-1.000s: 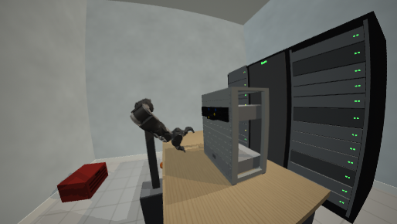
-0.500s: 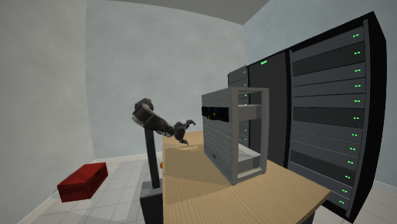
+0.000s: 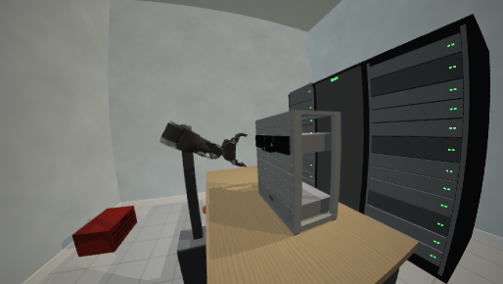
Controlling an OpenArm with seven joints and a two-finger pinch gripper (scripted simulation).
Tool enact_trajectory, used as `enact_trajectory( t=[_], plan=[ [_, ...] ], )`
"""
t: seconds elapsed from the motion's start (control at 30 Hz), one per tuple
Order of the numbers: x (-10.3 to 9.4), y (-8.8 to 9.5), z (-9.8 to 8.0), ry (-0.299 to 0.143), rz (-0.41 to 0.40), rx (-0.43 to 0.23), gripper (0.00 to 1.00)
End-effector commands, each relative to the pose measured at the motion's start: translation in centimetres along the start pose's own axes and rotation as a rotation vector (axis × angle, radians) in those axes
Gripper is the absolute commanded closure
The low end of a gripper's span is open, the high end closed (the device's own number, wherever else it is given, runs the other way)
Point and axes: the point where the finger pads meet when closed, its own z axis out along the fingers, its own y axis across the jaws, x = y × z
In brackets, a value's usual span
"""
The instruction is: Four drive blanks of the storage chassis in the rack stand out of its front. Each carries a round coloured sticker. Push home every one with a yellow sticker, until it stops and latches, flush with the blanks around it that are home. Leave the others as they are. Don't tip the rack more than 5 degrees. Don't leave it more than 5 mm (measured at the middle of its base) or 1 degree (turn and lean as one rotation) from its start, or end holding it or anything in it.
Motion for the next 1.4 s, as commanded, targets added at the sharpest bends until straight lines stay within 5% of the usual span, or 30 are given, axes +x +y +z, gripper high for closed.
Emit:
enact_trajectory(
  t=[0.0, 0.33, 1.37],
  plan=[
    [-0.6, 0.7, -0.1, -0.028, -0.022, -0.008, 0.00],
    [-2.3, 3.0, -0.9, -0.099, -0.092, -0.046, 0.00],
    [-2.3, 3.0, -0.9, -0.101, -0.093, -0.046, 0.00]
  ],
)
